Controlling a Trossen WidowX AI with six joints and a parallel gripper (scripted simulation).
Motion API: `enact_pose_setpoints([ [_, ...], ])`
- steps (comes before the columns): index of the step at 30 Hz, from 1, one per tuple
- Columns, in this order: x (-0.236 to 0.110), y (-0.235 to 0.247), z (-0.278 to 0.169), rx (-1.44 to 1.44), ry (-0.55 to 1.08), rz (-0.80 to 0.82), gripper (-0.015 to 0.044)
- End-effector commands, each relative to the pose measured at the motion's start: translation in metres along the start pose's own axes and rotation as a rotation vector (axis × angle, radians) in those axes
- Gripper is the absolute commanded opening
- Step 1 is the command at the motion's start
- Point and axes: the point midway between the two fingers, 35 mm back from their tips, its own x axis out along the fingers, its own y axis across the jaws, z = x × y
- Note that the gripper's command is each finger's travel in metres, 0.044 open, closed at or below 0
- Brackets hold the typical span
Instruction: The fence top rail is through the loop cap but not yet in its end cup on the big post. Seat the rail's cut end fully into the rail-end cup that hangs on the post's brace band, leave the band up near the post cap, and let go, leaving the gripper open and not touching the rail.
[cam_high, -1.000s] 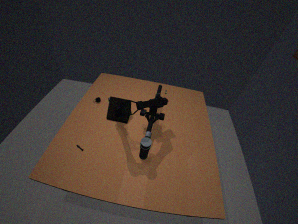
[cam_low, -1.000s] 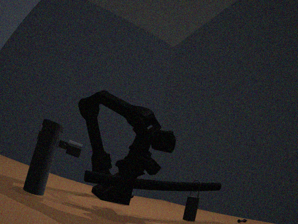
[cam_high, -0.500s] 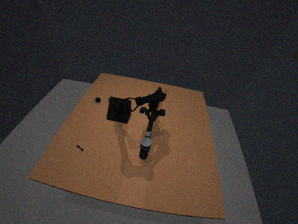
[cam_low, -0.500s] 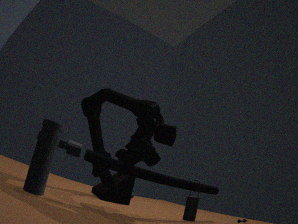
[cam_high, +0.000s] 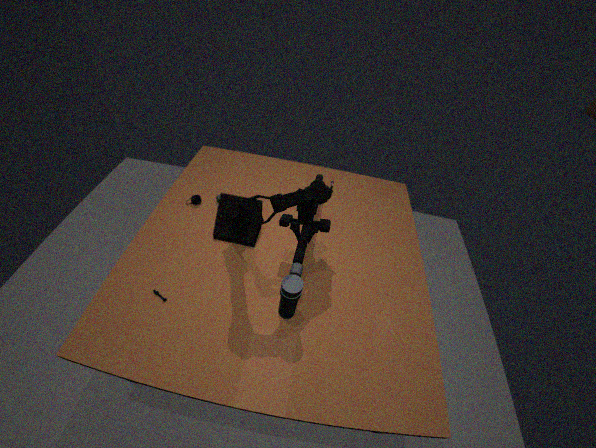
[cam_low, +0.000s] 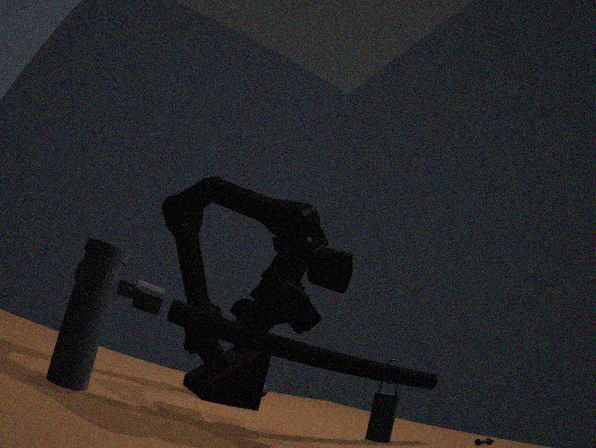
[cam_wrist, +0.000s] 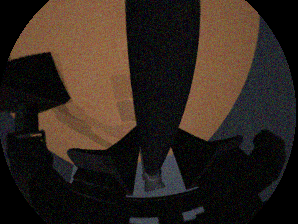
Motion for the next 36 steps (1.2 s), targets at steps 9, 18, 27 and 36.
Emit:
enact_pose_setpoints([
  [9, -0.0026, -0.0043, -0.0032, -0.002, 0.001, -0.006, 0.0],
  [18, -0.0034, -0.0062, -0.0054, -0.002, 0.001, -0.006, 0.0],
  [27, -0.0048, -0.0072, -0.0064, -0.002, 0.001, -0.006, 0.0],
  [36, -0.0042, -0.0066, -0.0097, -0.004, 0.001, -0.003, 0.0],
])
